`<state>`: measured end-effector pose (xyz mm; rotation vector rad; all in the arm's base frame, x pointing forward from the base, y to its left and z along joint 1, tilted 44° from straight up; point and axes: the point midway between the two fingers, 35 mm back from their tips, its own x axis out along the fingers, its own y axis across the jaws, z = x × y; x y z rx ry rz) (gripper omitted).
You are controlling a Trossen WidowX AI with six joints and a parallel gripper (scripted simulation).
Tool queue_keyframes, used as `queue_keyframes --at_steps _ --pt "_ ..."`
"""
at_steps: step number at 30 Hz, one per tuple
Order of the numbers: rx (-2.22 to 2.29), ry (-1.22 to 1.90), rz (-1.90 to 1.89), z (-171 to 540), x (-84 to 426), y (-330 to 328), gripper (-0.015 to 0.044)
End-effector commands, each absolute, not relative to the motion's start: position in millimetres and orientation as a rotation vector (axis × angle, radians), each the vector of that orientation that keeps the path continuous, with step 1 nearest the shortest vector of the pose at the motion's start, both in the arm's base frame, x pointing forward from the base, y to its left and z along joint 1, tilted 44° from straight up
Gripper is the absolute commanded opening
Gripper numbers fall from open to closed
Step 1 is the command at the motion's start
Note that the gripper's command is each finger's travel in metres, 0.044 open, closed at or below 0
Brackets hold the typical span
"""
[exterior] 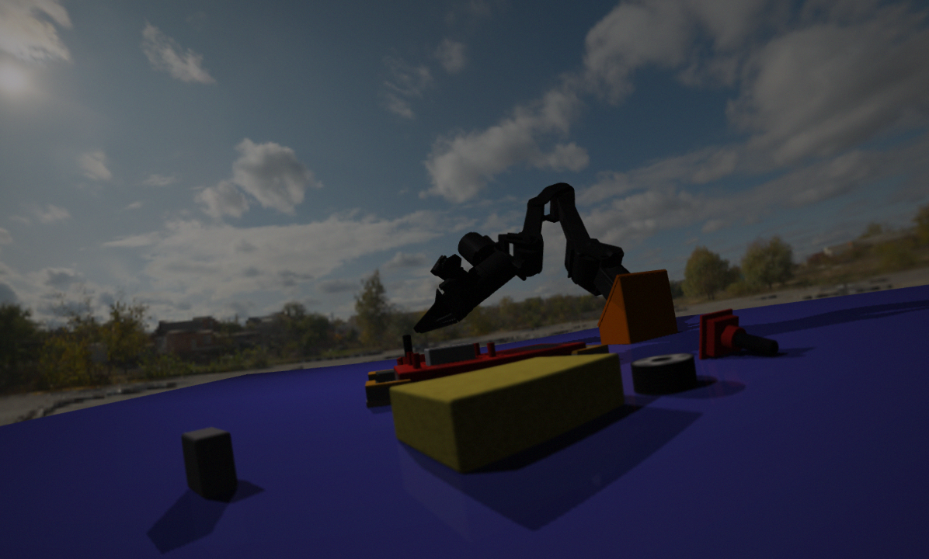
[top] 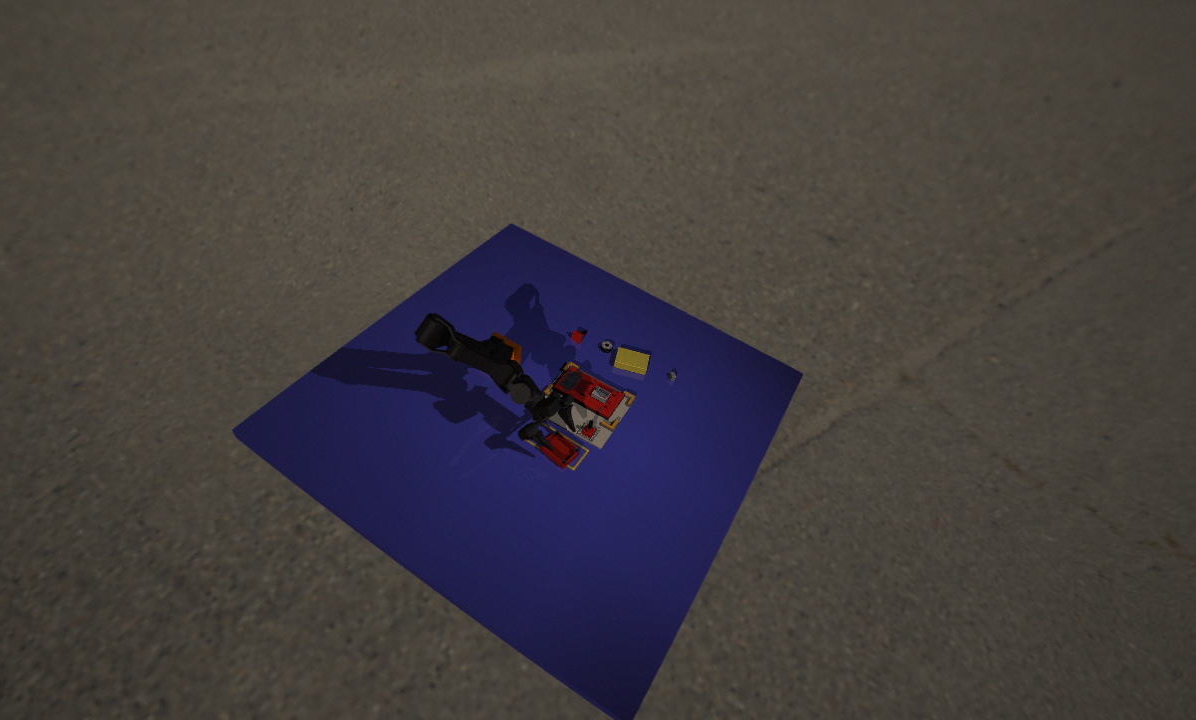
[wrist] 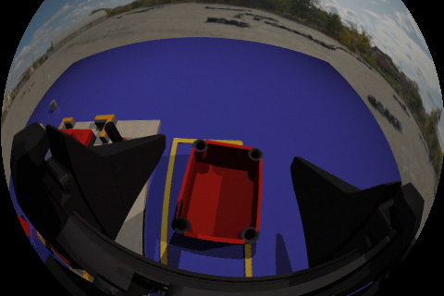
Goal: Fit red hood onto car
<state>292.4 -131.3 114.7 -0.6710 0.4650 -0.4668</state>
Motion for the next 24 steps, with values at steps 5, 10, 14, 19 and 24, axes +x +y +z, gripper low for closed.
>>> queue_keyframes --at_steps 5,10,14,19,24 --pt "-0.676 0.472 -0.460 106 292 -136 0.0440" --pt "-0.676 0.471 -0.461 103 291 -139 0.0440" --pt "-0.676 0.471 -0.461 101 290 -142 0.0440" --pt "-0.677 0.470 -0.461 98 290 -145 0.0440" --pt "-0.677 0.469 -0.462 95 288 -148 0.0440"
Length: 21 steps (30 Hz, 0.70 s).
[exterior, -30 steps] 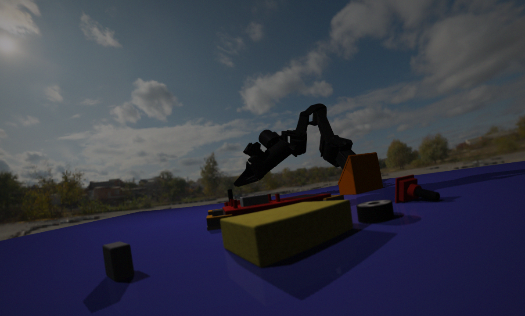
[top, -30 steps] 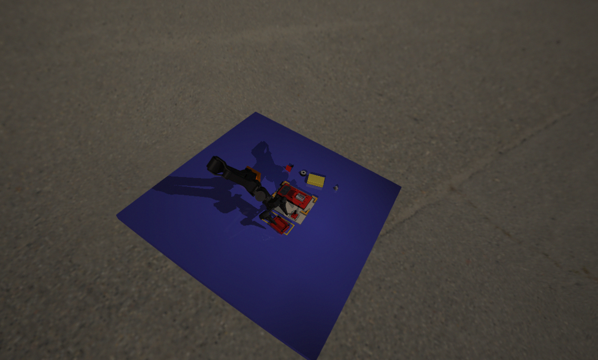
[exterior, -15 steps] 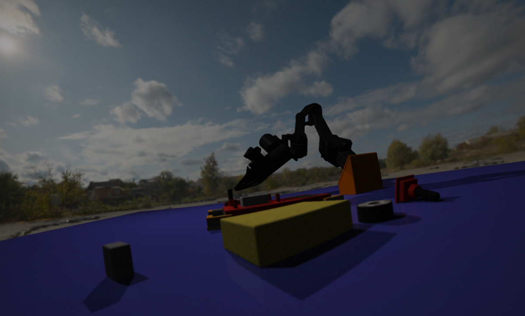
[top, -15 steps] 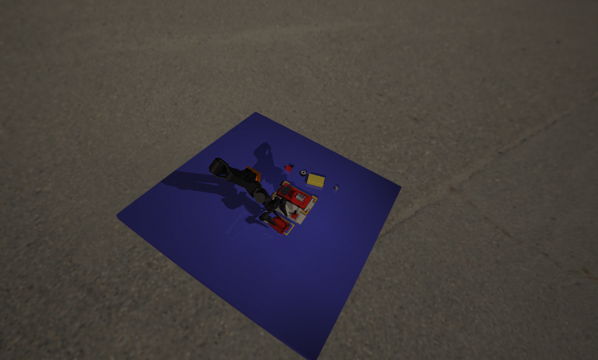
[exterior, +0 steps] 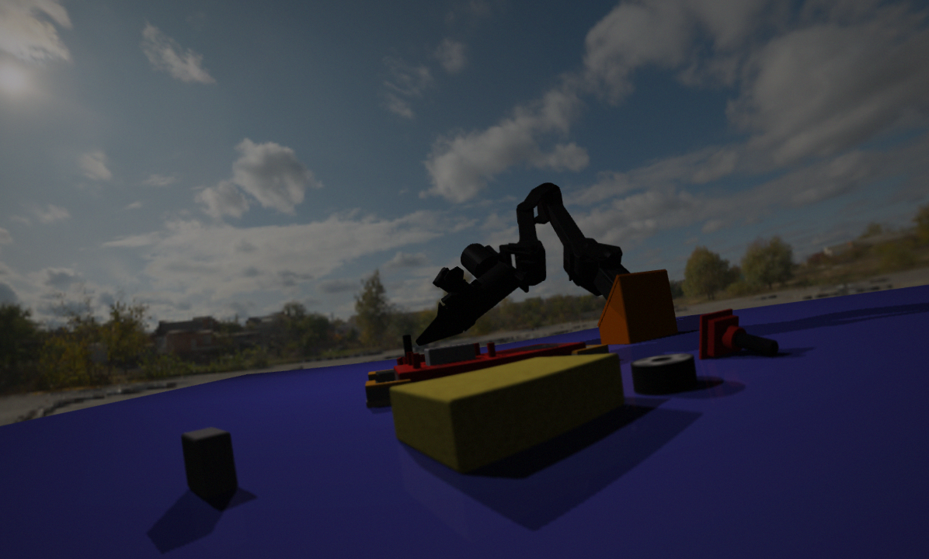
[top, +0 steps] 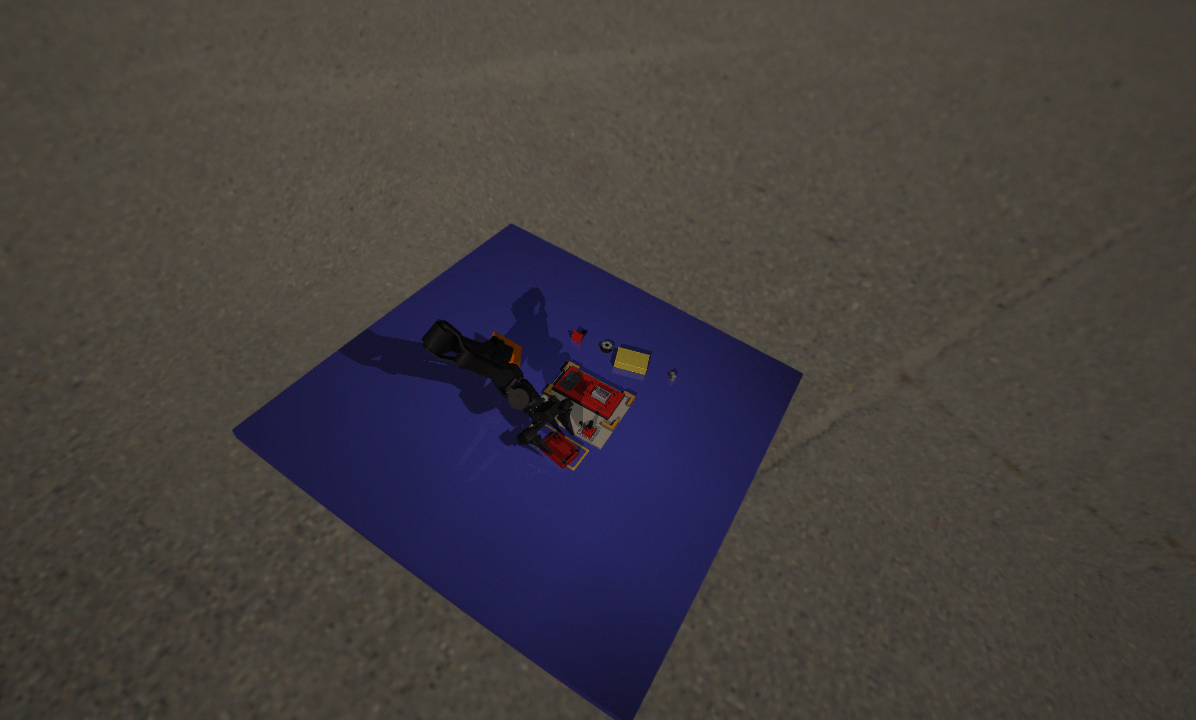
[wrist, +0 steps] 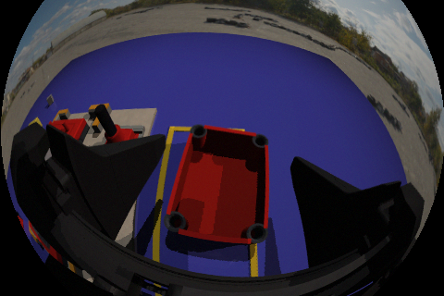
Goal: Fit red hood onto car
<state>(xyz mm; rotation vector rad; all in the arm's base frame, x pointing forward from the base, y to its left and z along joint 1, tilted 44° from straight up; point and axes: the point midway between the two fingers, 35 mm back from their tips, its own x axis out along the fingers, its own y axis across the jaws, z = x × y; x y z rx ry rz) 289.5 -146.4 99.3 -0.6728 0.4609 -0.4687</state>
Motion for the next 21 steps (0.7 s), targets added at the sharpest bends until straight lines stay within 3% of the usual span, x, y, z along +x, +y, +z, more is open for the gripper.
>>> queue_keyframes --at_steps 1,21 --pt "-0.677 0.468 -0.462 94.0 288.2 -148.5 0.0440" --pt "-0.679 0.467 -0.463 86.7 285.9 -156.3 0.0440"
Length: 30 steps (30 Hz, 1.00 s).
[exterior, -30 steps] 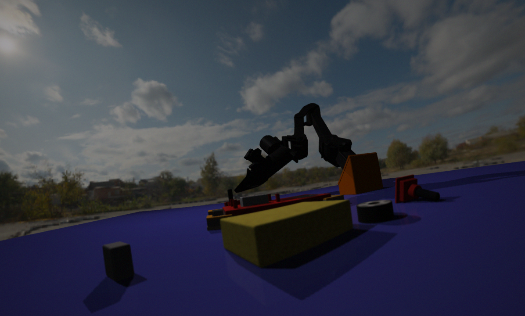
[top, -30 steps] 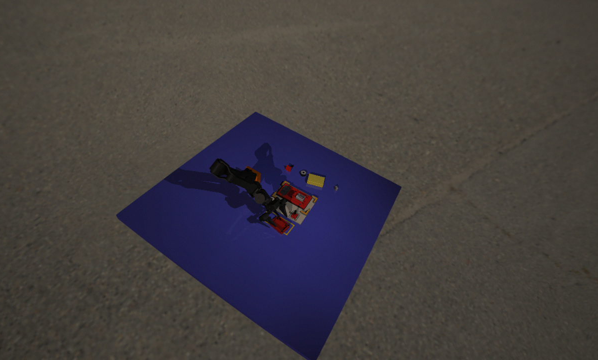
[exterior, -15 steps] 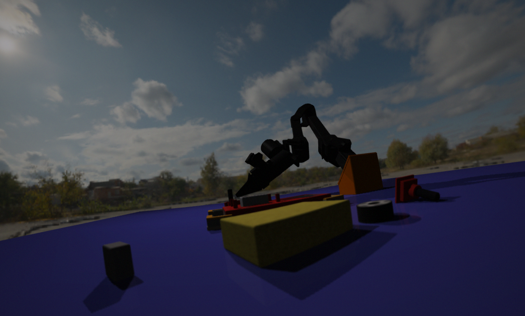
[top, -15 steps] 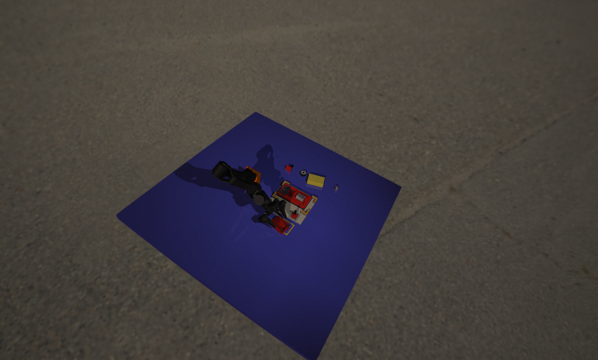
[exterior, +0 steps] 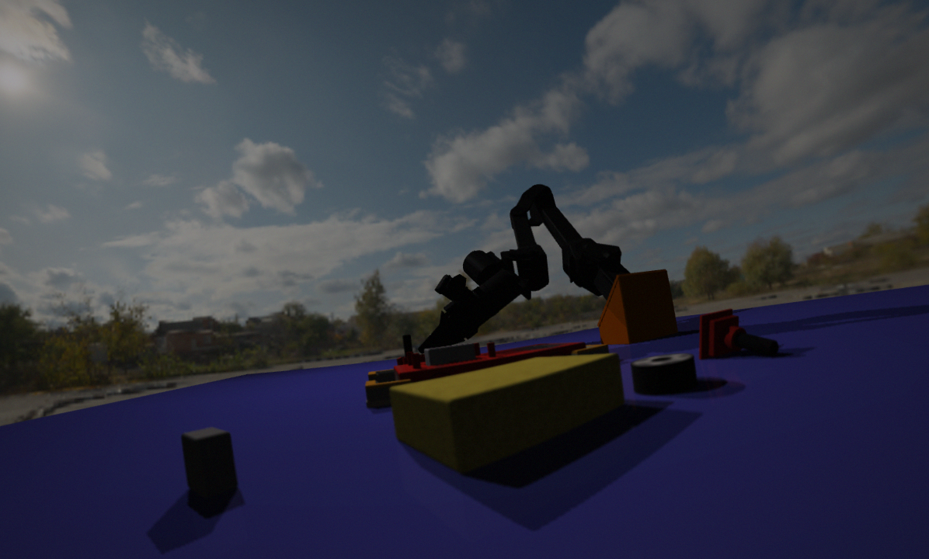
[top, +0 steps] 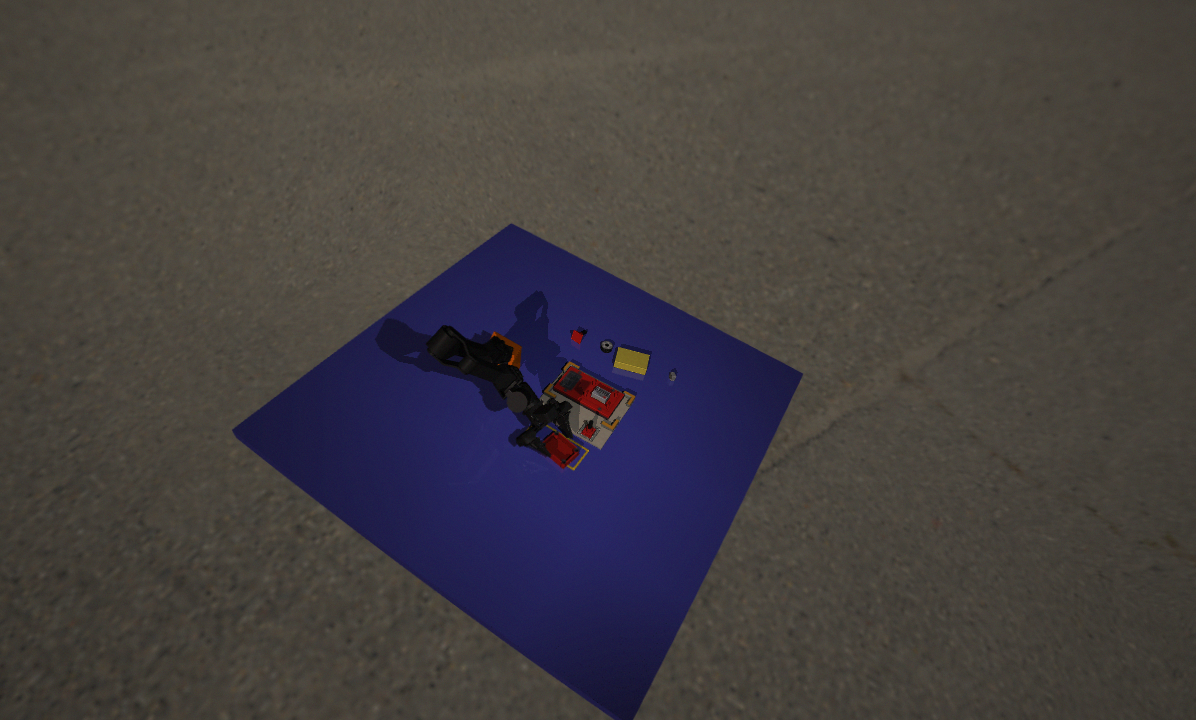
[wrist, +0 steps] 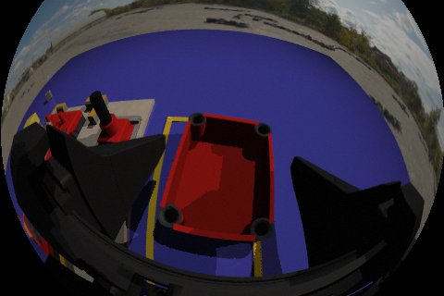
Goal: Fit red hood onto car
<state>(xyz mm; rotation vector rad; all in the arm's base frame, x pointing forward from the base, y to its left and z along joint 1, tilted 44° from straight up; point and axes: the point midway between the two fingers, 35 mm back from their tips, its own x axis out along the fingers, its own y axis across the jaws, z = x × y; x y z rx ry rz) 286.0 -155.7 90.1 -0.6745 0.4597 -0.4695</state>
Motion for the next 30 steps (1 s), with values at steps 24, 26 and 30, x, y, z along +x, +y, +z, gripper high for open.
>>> queue_keyframes --at_steps 24,26,30 --pt "-0.679 0.467 -0.463 78 285 -164 0.0440" --pt "-0.679 0.467 -0.463 77 285 -165 0.0440" --pt "-0.679 0.467 -0.463 76 284 -166 0.0440"
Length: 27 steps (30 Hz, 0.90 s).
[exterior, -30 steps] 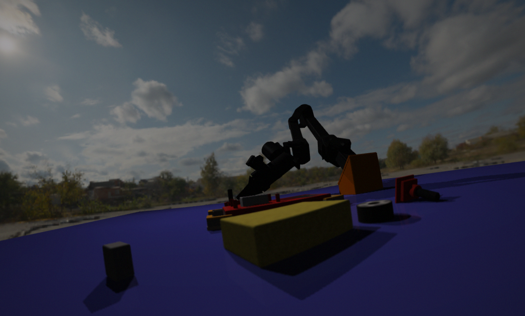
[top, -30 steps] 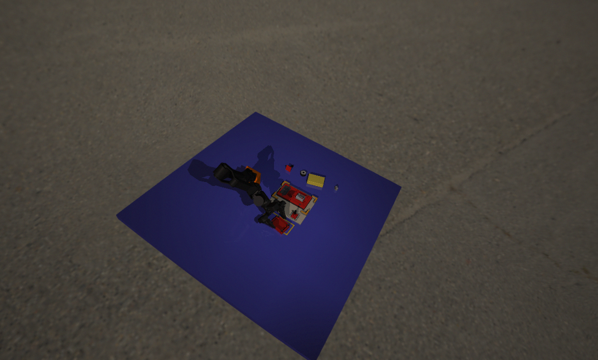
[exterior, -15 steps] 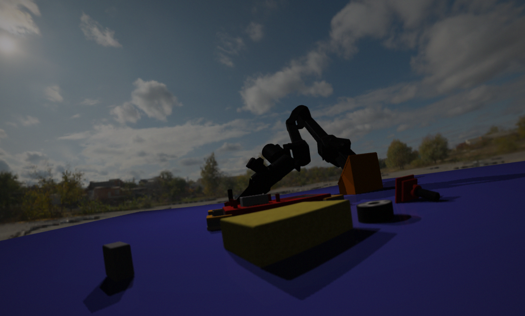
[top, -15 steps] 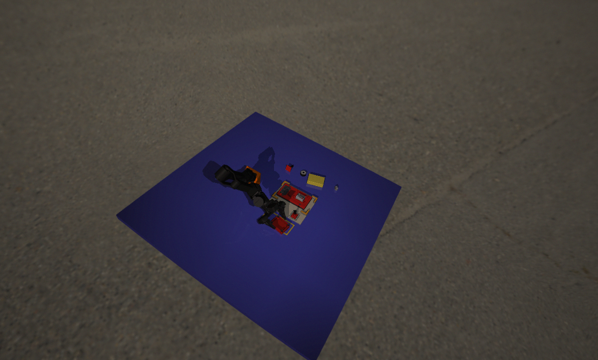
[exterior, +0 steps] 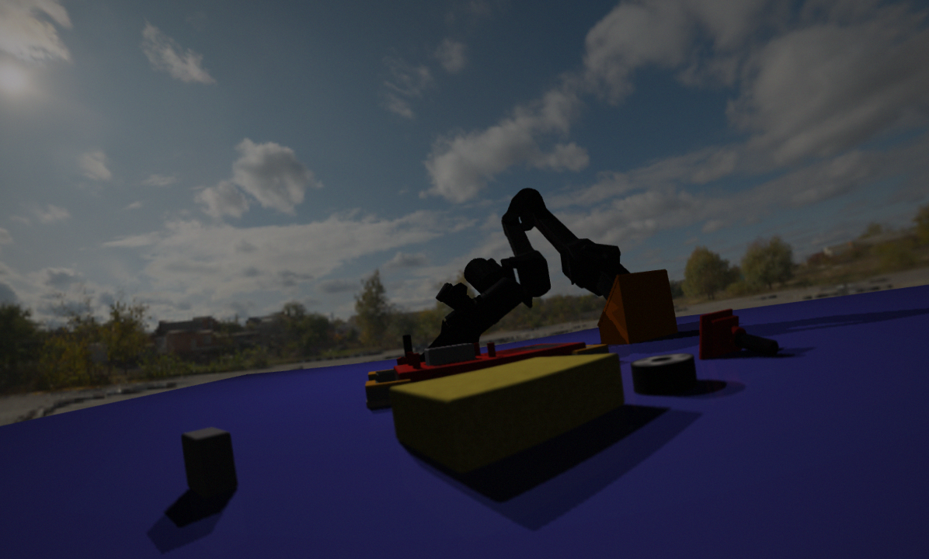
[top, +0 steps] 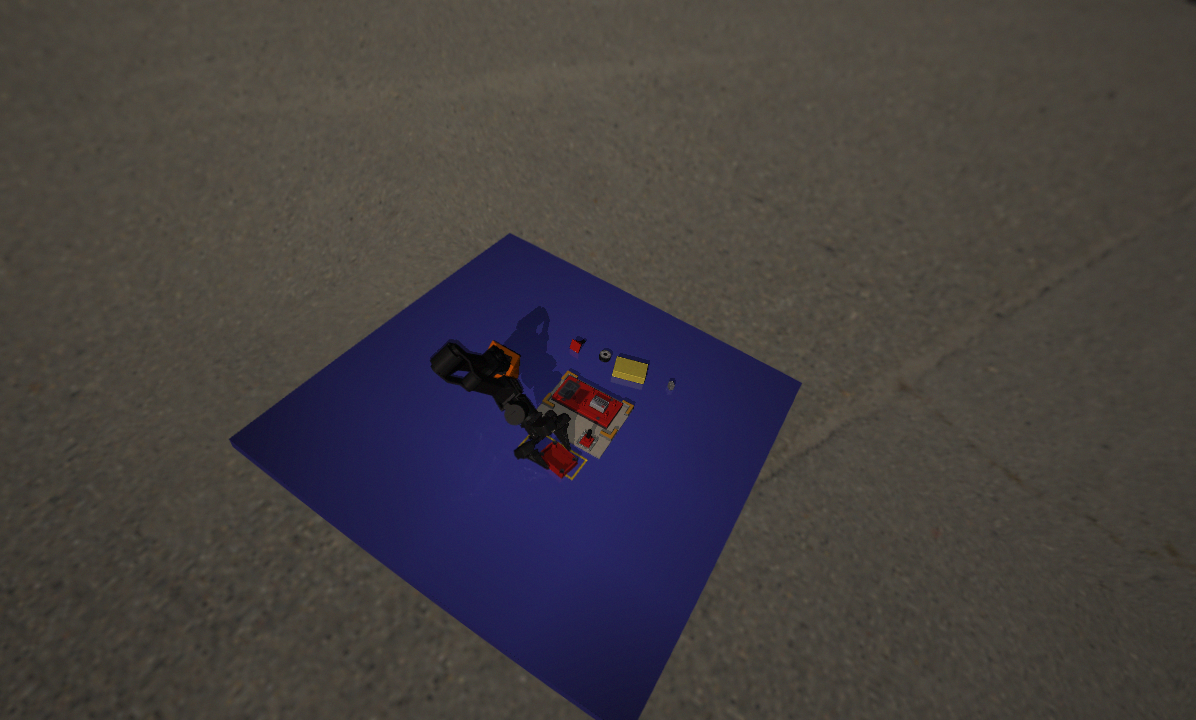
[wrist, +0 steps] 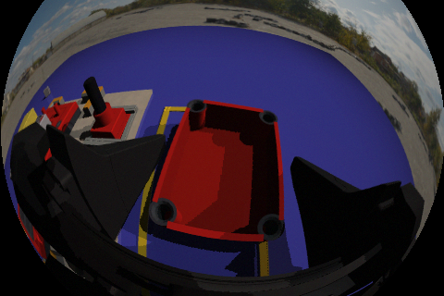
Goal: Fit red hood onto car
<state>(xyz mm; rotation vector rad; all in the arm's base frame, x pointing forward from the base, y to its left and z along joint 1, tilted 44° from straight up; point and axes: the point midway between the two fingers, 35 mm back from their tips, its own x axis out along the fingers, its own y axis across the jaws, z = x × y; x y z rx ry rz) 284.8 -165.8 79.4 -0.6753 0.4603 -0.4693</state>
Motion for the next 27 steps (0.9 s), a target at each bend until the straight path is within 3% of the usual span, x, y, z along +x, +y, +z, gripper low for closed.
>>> queue_keyframes --at_steps 1,3,6,16,27 --pt "-0.679 0.467 -0.463 76 284 -167 0.0440" --pt "-0.679 0.467 -0.463 75 284 -167 0.0440" --pt "-0.675 0.460 -0.469 78 285 -167 0.0361" --pt "-0.675 0.460 -0.469 78 285 -167 0.0295" --pt "-0.673 0.461 -0.468 93 291 -153 0.0006"
